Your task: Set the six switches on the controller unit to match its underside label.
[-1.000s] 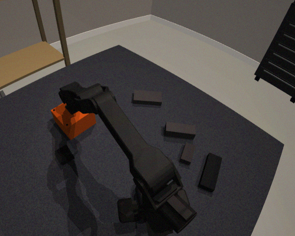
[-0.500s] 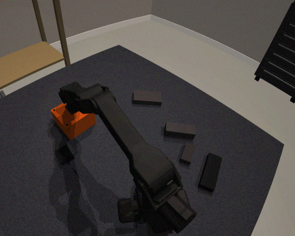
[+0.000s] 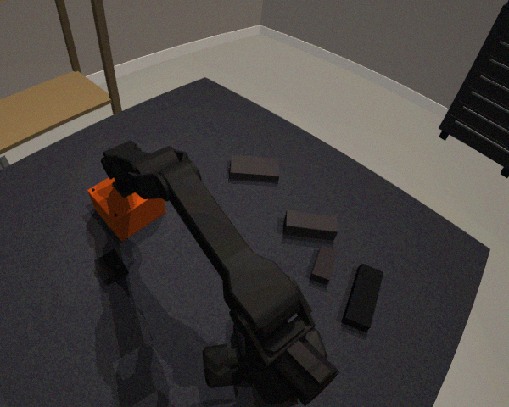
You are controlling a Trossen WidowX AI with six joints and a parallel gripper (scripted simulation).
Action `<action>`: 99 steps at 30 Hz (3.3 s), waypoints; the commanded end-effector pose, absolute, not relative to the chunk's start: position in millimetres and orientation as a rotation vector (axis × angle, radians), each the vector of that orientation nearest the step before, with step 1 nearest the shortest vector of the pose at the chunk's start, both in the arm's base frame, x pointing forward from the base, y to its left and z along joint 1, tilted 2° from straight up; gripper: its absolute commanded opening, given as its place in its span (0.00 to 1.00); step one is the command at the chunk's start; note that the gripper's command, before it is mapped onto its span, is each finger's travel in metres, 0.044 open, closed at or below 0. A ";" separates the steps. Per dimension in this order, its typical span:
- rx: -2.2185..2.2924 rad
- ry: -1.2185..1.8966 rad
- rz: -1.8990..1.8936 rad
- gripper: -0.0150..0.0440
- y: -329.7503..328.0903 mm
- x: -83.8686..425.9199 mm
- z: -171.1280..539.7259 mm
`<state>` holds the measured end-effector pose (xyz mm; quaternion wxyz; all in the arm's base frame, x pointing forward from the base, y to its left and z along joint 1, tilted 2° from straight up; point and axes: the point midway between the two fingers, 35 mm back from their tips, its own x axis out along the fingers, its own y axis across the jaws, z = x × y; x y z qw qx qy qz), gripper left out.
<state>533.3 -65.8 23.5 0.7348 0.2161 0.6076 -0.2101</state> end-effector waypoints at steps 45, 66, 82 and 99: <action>0.465 1.351 -0.461 0.83 -65.6 530.8 20.5; 0.464 1.351 -0.461 0.83 -67.8 532.7 12.8; 0.464 1.351 -0.461 0.83 -67.8 532.7 12.8; 0.464 1.351 -0.461 0.83 -71.1 535.5 -0.2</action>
